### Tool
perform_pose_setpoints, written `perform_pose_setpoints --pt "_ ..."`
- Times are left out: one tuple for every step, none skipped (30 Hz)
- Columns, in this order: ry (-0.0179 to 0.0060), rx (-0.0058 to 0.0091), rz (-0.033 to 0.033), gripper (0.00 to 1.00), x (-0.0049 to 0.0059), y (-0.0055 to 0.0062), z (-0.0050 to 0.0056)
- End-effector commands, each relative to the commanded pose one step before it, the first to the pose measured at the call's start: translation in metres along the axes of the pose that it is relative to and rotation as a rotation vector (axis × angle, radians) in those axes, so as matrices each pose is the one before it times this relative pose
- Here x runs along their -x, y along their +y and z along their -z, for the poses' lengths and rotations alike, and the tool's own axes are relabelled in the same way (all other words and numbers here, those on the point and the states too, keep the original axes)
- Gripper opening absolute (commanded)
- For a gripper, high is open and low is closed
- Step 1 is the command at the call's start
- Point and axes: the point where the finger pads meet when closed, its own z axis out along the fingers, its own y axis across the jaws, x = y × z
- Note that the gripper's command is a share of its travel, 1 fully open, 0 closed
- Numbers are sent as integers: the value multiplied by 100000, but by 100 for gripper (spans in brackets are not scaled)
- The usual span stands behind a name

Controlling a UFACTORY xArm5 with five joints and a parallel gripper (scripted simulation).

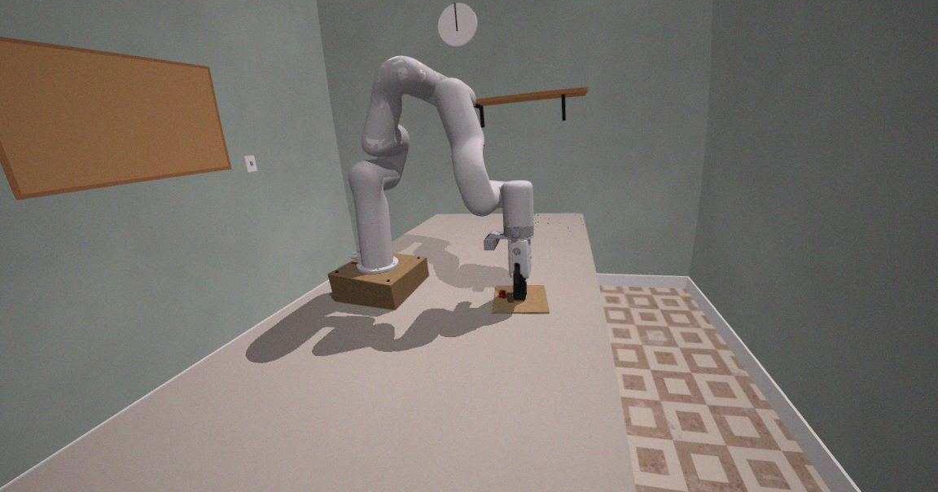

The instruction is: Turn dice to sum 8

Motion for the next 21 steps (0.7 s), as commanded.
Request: perform_pose_setpoints --pt "-322 2 -4 11 132 -1 95" --pt "0 0 0 11 0 0 0" --pt "0 0 0 11 0 0 0" --pt "0 0 0 11 0 0 0" --pt "0 0 0 11 0 0 0" --pt "0 0 0 11 0 0 0" --pt "0 0 0 11 0 0 0" --pt "0 0 0 11 0 0 0" --pt "0 0 0 11 0 0 0" --pt "0 0 0 11 0 0 0" --pt "0 0 0 11 0 0 0" --pt "0 0 0 15 0 0 0" --pt "0 0 0 15 0 0 0" --pt "0 0 0 15 0 0 0" --pt "0 0 0 19 0 0 0" --pt "0 0 0 19 0 0 0" --pt "0 0 0 19 0 0 0" --pt "0 0 0 23 0 0 0" --pt "0 0 0 23 0 0 0" --pt "0 0 0 23 0 0 0" --pt "0 0 0 27 0 0 0"
